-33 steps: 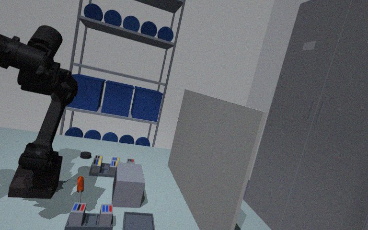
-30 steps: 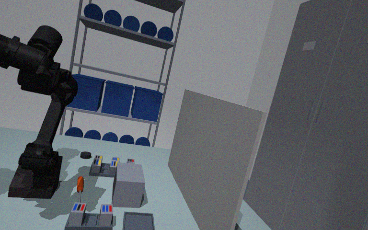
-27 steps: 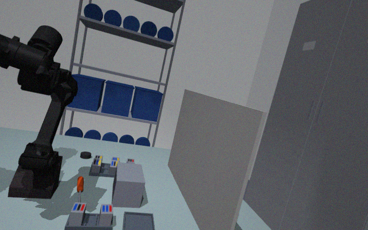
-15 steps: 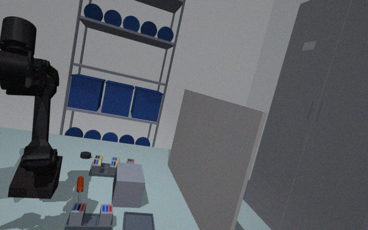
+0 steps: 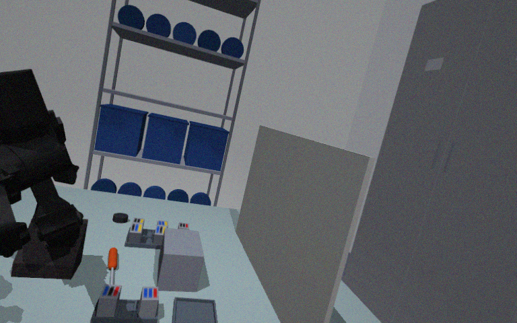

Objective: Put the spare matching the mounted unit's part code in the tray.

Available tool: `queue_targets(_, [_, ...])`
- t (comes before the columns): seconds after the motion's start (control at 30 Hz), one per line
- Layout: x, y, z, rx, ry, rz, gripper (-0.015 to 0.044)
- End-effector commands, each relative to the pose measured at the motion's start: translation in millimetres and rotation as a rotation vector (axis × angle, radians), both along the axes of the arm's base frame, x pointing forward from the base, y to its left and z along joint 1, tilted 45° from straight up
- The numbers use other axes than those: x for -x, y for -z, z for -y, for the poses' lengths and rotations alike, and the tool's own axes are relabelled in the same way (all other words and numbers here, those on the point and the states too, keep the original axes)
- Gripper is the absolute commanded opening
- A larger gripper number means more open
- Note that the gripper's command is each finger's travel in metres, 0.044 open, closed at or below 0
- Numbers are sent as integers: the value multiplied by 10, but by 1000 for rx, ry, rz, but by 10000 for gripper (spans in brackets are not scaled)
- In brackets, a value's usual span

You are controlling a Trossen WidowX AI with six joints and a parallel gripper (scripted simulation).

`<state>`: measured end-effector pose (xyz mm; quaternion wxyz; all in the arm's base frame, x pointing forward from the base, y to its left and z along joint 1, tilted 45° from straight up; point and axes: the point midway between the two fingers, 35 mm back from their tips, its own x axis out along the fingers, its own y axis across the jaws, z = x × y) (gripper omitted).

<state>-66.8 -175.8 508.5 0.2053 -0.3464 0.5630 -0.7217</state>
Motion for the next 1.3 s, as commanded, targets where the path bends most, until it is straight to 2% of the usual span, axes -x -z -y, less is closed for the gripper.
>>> queue_targets(0.0, [-308,40,311,-18,-132,26,440])
queue_targets(0.43, [-1435,309,903,-127,-504,97,440])
queue_targets(0.7, [-2708,960,1041,-338,-796,219,440])
queue_targets(0.97, [-3795,1768,626,-602,-963,330,440])
queue_targets(1.27, [-4568,2707,-319,-898,-972,408,440])
